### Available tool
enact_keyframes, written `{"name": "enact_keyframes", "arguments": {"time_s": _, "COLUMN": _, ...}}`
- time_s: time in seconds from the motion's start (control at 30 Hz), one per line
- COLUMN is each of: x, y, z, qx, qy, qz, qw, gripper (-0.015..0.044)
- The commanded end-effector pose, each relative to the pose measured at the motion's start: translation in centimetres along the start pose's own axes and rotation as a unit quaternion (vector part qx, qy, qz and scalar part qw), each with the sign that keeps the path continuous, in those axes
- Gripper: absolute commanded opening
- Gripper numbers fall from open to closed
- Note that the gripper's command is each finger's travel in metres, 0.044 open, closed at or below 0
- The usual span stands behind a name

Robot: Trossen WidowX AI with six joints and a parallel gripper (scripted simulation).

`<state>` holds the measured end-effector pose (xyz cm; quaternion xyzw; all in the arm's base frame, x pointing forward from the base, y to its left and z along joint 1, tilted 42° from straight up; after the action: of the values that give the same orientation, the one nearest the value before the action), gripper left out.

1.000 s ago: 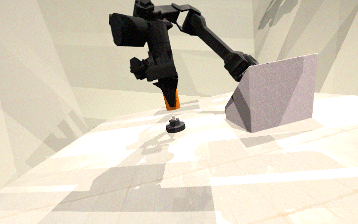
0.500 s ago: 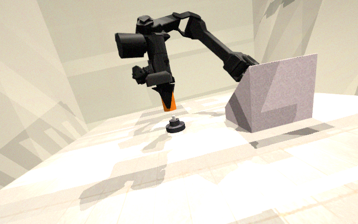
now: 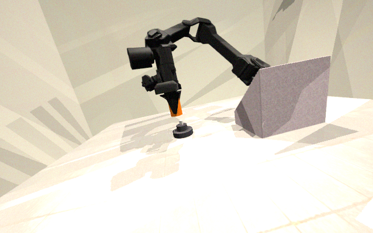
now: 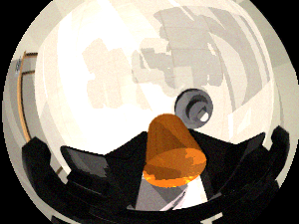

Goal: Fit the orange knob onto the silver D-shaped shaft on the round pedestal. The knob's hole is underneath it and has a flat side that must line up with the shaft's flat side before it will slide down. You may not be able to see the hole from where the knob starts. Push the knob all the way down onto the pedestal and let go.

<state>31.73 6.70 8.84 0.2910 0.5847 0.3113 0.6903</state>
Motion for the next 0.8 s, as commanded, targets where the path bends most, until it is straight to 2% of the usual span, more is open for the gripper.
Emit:
{"name": "enact_keyframes", "arguments": {"time_s": 0.0, "x": -1.5, "y": -0.2, "z": 0.1, "qx": -0.004, "qy": 0.001, "qz": -0.002, "qw": 1.0, "gripper": 0.0}}
{"name": "enact_keyframes", "arguments": {"time_s": 0.53, "x": -6.2, "y": -1.3, "z": 0.3, "qx": -0.004, "qy": 0.0, "qz": -0.017, "qw": 1.0, "gripper": 0.0}}
{"name": "enact_keyframes", "arguments": {"time_s": 0.77, "x": -6.3, "y": -1.4, "z": 0.3, "qx": -0.004, "qy": -0.024, "qz": -0.017, "qw": 1.0, "gripper": 0.0}}
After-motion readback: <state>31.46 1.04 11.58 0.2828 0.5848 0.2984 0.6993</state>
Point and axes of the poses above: the point midway between the two fingers, 35 mm back from their tips, its own y axis back along the fingers, its own x axis across the jaws, z = x × y, the point moved 6 cm from there along y, back along the fingers, and after that the axes turned 3 degrees about -y, right-handed, at the moved point
